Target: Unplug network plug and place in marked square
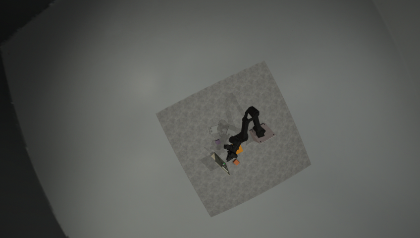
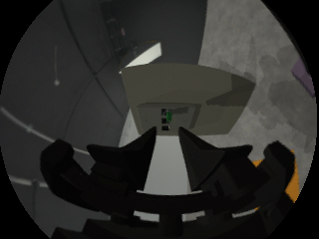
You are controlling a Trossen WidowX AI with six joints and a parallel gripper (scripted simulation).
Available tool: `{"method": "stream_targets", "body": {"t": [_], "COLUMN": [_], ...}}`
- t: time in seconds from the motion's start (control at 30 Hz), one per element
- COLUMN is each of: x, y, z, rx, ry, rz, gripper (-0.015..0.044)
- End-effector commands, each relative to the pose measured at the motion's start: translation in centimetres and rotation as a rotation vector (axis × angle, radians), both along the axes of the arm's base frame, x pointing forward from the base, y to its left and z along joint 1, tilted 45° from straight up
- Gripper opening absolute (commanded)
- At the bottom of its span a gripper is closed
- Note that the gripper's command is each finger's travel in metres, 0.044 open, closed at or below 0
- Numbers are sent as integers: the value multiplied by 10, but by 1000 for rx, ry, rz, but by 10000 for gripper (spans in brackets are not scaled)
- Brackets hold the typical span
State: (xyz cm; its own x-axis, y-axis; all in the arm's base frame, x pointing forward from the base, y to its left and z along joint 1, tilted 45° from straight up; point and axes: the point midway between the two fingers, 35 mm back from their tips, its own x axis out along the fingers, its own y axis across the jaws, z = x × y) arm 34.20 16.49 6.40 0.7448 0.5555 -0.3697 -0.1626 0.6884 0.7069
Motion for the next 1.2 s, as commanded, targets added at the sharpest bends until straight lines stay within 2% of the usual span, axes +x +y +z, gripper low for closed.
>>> {"method": "stream_targets", "body": {"t": [0.0,0.8,0.9,1.17], "x": [6,36,36,36], "y": [2,16,16,16], "z": [-2,-10,-10,-10], "rx": [1,2,2,2], "ry": [3,1,1,1], "rz": [-5,-5,-5,-5], "gripper": [156,156,77,24]}}
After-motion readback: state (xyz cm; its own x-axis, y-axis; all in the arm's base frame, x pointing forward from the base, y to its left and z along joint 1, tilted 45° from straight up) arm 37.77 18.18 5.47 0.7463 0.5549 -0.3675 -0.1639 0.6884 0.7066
